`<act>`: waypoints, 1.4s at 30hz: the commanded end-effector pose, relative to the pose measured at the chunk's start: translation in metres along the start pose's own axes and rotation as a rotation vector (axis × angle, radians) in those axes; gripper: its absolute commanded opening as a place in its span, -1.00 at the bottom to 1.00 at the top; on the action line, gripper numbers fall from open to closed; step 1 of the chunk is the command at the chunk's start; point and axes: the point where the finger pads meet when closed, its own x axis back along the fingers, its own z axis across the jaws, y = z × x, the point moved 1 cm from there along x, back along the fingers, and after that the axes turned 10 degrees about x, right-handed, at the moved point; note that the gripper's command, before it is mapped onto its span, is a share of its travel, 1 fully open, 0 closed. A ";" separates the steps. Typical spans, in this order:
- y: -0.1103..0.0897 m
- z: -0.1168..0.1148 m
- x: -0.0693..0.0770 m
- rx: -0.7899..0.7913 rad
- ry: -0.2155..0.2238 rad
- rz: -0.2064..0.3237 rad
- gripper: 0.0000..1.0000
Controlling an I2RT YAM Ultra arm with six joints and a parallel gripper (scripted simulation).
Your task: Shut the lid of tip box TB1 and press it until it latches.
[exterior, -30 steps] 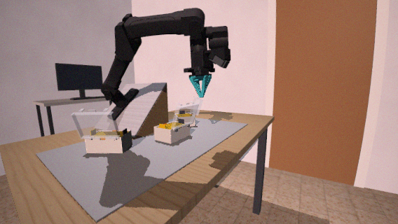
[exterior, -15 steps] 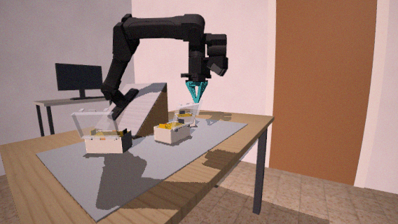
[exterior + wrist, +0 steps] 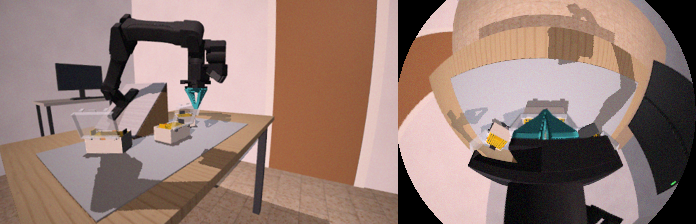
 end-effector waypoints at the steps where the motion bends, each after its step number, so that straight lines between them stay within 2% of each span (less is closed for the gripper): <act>1: 0.006 0.001 0.007 -0.009 -0.004 -0.051 -1.00; 5: 0.007 0.003 0.002 -0.005 -0.005 -0.055 -1.00; 42: 0.007 0.003 0.002 -0.008 -0.004 -0.055 -1.00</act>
